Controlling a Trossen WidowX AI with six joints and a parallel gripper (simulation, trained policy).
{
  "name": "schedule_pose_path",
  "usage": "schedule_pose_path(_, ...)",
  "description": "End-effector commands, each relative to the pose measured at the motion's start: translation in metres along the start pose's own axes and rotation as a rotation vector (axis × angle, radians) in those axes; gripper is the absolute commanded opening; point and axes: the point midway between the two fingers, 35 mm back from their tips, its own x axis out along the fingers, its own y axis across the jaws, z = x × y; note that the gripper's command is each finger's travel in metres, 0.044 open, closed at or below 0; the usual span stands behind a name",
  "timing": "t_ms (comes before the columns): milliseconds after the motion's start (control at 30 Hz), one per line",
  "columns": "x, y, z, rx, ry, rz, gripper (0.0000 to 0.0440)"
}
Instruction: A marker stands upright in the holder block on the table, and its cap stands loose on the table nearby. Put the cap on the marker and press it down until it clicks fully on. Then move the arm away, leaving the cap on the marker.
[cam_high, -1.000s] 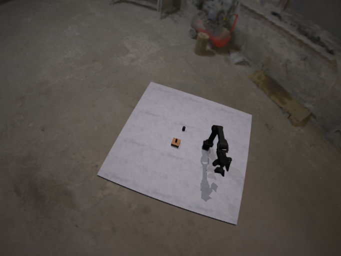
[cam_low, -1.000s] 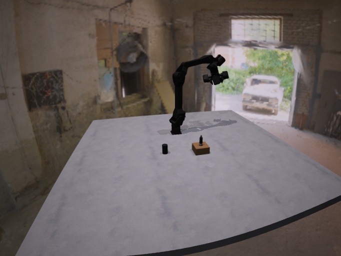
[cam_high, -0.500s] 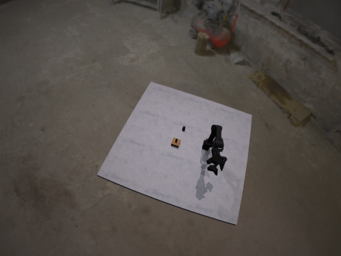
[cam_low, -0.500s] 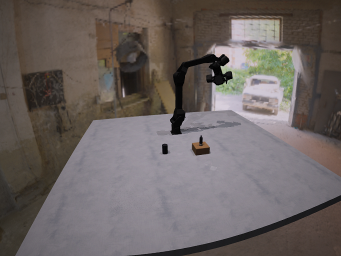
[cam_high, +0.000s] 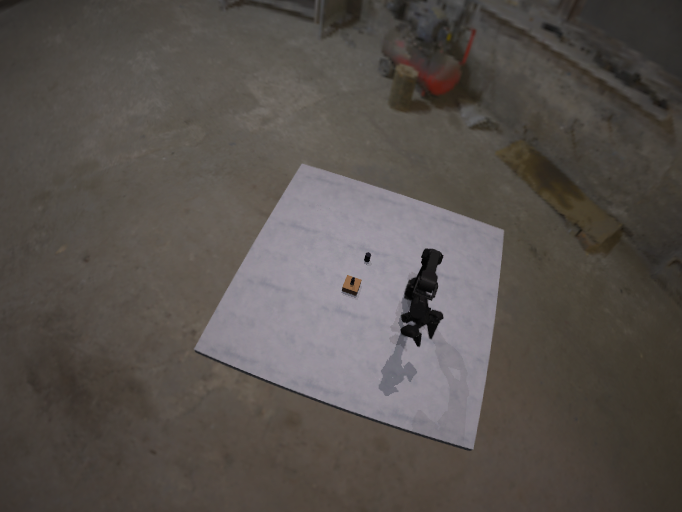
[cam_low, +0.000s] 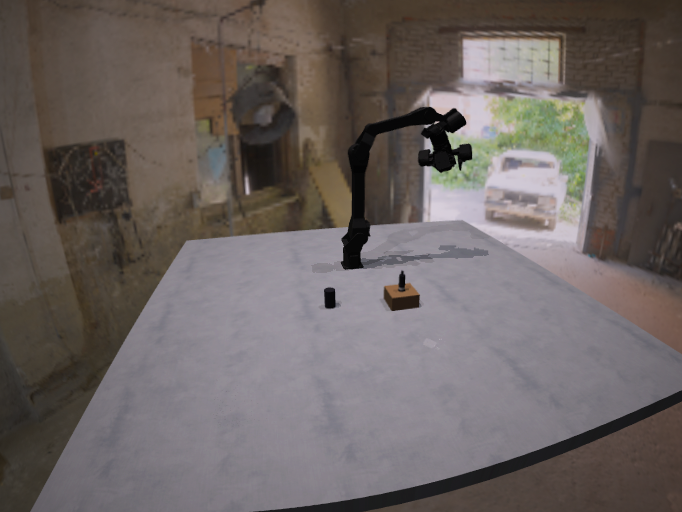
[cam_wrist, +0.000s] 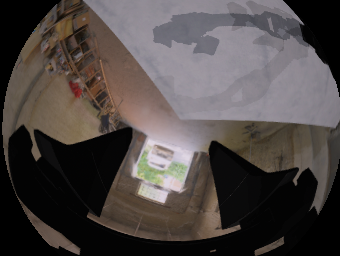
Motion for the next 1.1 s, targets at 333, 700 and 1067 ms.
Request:
schedule_pose_path(333,-0.025,0.026,0.042,0.075,-0.048,0.052,0.0338)
schedule_pose_path(700,-0.047,0.042,0.075,0.139,-0.082,0.095,0.0339)
schedule_pose_path(1067,-0.071,0.052,0.108,0.204,-0.111,0.137,0.0340)
